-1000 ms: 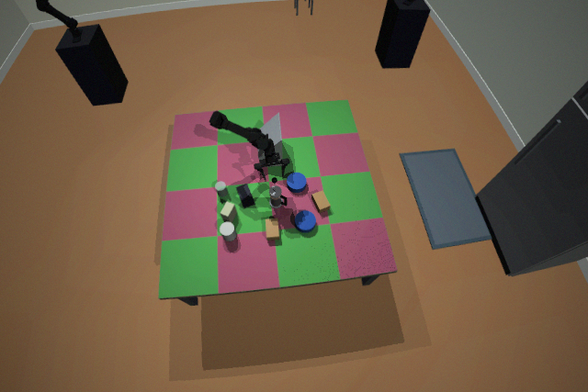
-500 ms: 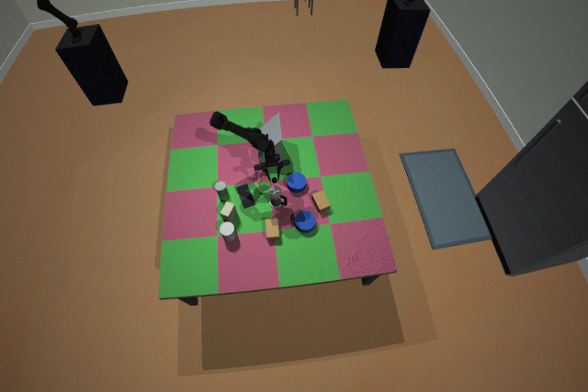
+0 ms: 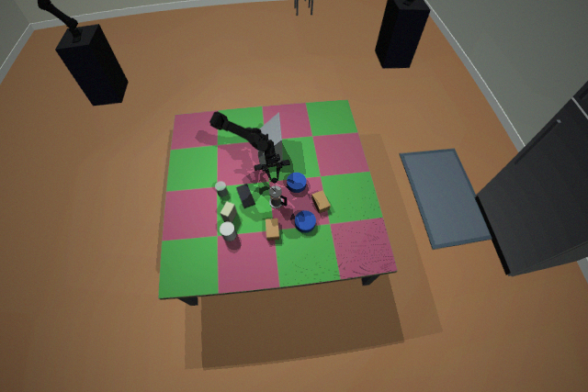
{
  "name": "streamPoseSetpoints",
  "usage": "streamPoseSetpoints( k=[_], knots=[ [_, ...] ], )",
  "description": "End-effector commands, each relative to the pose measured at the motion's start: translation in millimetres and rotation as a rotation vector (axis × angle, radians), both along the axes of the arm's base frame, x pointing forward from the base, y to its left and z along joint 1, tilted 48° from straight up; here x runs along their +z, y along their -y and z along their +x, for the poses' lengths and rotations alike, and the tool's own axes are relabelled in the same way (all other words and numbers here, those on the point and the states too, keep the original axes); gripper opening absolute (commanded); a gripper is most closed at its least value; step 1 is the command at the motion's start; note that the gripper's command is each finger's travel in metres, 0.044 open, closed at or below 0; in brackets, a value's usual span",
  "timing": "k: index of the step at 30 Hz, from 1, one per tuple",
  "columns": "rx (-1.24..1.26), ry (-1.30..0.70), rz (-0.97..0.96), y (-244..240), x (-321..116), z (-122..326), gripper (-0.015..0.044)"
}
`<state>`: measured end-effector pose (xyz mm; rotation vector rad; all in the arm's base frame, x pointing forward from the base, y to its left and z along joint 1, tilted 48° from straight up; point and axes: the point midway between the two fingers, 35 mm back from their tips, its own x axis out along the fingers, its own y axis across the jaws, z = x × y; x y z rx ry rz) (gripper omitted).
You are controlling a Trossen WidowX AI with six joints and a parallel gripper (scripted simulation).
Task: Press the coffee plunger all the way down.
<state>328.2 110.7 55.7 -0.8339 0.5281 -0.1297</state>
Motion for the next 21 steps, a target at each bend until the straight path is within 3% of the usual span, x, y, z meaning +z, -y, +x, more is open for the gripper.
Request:
streamPoseSetpoints(
  k=[1,21],
  knots=[
    [0.001,-0.005,0.0,4,-5,1,0.0121],
    [-0.001,-0.011,0.003,25,-30,8,0.0121]
  ],
)
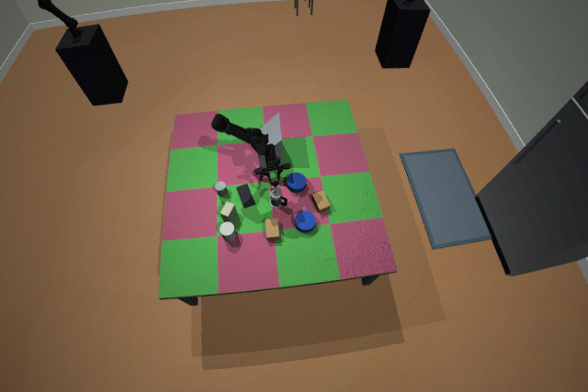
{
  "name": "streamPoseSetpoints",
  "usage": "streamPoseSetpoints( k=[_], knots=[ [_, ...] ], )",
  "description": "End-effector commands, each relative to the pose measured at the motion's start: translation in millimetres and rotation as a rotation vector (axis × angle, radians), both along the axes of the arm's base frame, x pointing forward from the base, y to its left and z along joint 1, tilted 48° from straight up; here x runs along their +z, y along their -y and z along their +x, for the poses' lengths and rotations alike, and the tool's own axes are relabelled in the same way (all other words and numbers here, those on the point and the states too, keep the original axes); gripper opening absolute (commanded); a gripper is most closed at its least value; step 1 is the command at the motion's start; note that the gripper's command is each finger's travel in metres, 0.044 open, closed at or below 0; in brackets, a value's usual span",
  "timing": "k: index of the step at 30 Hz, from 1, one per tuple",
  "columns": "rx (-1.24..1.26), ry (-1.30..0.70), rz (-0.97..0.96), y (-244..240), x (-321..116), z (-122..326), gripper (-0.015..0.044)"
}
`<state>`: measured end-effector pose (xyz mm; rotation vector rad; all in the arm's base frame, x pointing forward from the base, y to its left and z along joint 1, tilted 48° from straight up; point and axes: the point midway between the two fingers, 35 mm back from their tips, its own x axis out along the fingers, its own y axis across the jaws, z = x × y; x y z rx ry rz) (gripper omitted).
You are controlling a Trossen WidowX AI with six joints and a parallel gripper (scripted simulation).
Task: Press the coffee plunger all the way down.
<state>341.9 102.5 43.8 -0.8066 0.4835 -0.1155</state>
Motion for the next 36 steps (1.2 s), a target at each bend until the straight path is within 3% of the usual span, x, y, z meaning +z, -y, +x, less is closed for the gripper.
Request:
streamPoseSetpoints(
  k=[1,36],
  knots=[
    [-0.024,-0.049,-0.027,18,-20,-6,0.0121],
    [-0.021,-0.041,-0.034,57,-55,12,0.0121]
  ],
)
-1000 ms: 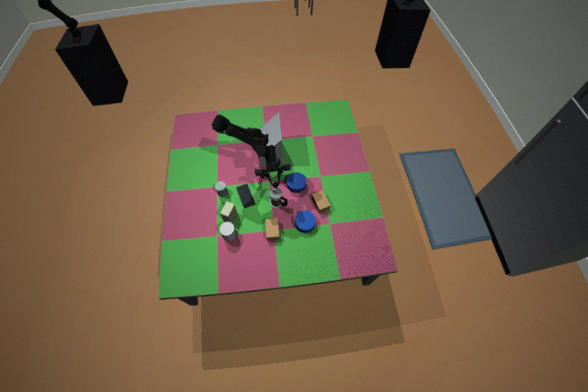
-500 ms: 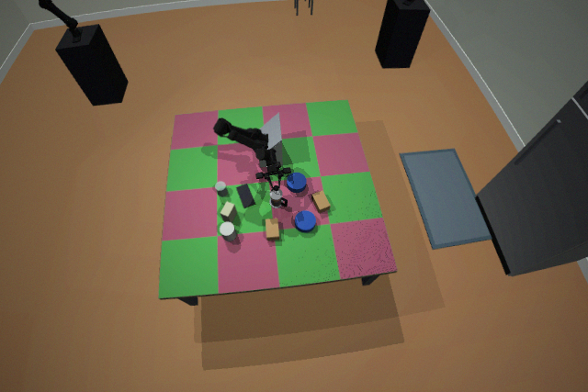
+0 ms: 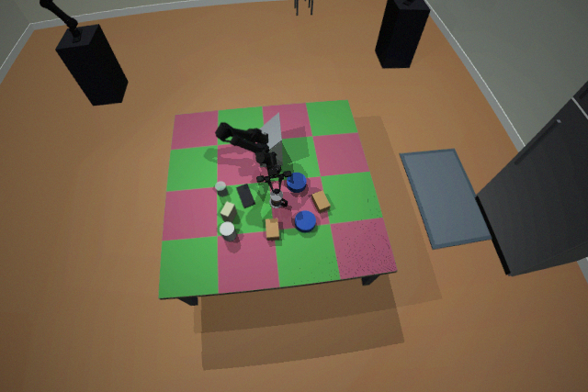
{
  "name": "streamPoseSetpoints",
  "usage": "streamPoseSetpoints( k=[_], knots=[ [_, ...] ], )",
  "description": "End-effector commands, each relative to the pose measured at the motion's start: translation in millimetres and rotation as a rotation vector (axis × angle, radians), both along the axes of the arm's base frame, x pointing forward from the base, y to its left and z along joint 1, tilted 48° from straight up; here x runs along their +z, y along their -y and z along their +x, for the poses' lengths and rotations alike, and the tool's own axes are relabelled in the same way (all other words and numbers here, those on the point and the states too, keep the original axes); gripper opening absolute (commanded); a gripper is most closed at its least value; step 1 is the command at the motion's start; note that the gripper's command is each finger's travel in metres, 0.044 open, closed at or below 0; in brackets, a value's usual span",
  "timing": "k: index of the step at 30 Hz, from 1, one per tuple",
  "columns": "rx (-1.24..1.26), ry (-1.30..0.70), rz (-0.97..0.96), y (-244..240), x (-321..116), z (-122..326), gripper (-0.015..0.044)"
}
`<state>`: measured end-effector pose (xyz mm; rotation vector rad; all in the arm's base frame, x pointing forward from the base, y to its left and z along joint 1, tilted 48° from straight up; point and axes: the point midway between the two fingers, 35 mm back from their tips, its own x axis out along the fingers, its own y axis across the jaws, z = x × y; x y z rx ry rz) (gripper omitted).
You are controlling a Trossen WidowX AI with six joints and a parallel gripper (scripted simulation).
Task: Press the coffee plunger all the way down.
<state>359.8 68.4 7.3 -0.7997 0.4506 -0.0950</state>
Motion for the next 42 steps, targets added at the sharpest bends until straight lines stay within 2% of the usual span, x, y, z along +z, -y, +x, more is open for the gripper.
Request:
streamPoseSetpoints(
  k=[1,42],
  knots=[
    [-0.05,-0.063,-0.046,23,-19,-5,0.0121],
    [-0.051,-0.061,-0.046,18,-22,9,0.0121]
  ],
)
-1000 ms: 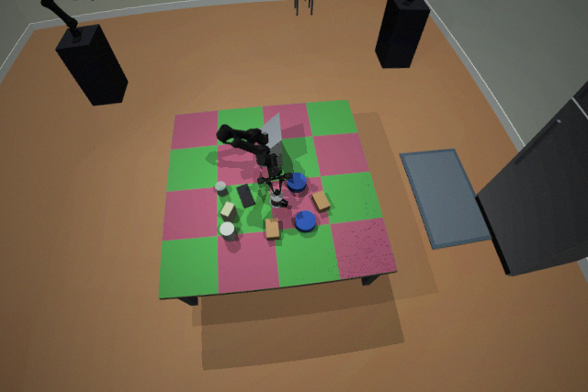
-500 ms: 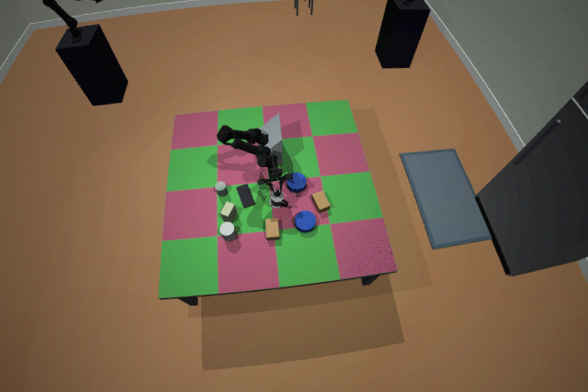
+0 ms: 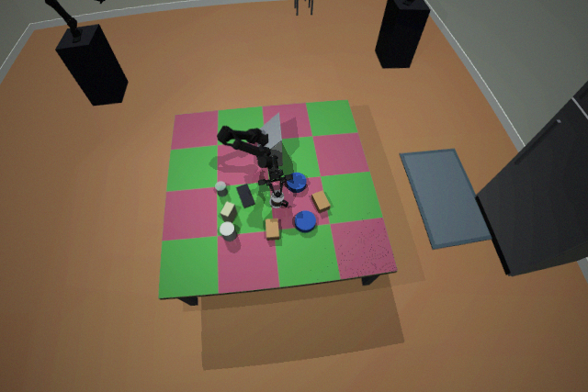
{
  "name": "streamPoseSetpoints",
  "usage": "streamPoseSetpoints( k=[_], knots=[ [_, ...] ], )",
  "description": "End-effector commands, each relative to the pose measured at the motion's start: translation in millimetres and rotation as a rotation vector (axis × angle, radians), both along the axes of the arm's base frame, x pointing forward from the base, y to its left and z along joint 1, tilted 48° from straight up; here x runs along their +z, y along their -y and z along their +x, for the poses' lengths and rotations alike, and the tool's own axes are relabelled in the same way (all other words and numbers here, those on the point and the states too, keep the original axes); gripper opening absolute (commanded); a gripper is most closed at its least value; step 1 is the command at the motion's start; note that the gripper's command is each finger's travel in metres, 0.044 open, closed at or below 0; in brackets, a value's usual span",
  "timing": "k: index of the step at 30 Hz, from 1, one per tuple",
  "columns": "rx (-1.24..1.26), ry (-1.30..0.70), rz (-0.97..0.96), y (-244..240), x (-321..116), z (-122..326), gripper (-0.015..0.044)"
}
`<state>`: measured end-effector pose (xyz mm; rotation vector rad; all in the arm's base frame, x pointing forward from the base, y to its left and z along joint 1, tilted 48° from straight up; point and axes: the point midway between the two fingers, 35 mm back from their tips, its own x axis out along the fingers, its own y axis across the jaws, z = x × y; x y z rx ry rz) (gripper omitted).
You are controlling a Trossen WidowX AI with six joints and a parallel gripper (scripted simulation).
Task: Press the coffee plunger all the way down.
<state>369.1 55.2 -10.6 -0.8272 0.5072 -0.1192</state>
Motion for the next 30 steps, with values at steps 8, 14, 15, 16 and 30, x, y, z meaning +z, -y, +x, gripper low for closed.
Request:
streamPoseSetpoints(
  k=[8,14,15,16,30],
  knots=[
    [-0.014,-0.017,-0.013,4.5,-4.5,1.2,0.0121],
    [-0.014,-0.017,-0.013,3.7,-4.2,2.1,0.0121],
    [-0.014,-0.017,-0.013,3.8,-4.4,2.2,0.0121],
    [-0.014,-0.017,-0.013,4.0,-4.7,2.4,0.0121],
    [-0.007,-0.006,-0.006,0.9,-2.5,3.5,0.0121]
  ],
)
